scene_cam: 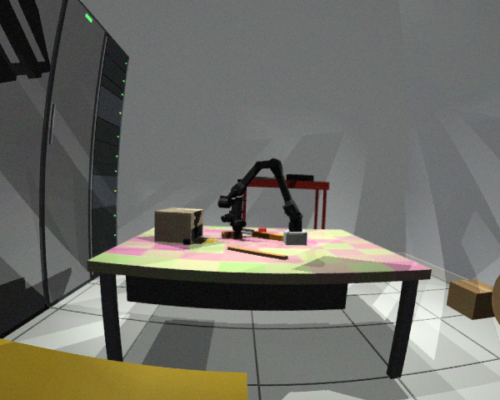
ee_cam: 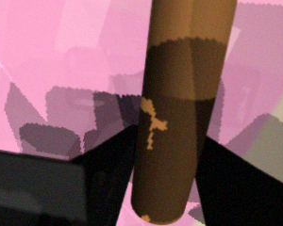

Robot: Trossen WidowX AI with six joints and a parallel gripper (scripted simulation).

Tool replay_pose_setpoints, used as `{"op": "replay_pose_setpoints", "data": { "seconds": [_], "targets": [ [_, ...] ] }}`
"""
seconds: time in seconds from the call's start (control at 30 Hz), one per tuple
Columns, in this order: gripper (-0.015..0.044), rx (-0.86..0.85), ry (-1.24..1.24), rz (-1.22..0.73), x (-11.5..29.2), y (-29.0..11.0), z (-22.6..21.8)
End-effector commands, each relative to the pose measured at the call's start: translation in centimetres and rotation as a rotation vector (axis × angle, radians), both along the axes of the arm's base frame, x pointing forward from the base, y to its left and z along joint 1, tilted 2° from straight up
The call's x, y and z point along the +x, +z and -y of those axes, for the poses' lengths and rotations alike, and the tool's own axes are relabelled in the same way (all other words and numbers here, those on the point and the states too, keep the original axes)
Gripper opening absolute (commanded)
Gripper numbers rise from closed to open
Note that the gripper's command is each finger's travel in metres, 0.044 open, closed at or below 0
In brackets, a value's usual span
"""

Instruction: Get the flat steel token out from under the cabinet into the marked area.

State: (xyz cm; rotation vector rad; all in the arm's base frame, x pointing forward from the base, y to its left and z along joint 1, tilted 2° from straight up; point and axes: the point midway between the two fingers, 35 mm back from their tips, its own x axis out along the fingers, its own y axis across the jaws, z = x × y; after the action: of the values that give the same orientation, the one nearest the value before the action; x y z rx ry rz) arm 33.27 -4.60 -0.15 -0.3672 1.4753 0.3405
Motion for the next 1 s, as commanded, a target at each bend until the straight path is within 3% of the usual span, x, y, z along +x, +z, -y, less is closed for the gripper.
{"op": "replay_pose_setpoints", "data": {
  "seconds": [0.0, 0.97],
  "targets": [
    [0.0000, 0.002, 0.000, -0.001, -0.6, -0.1, 0.4],
    [0.0000, 0.000, 0.000, -0.004, -4.1, -0.4, 2.2]
  ]
}}
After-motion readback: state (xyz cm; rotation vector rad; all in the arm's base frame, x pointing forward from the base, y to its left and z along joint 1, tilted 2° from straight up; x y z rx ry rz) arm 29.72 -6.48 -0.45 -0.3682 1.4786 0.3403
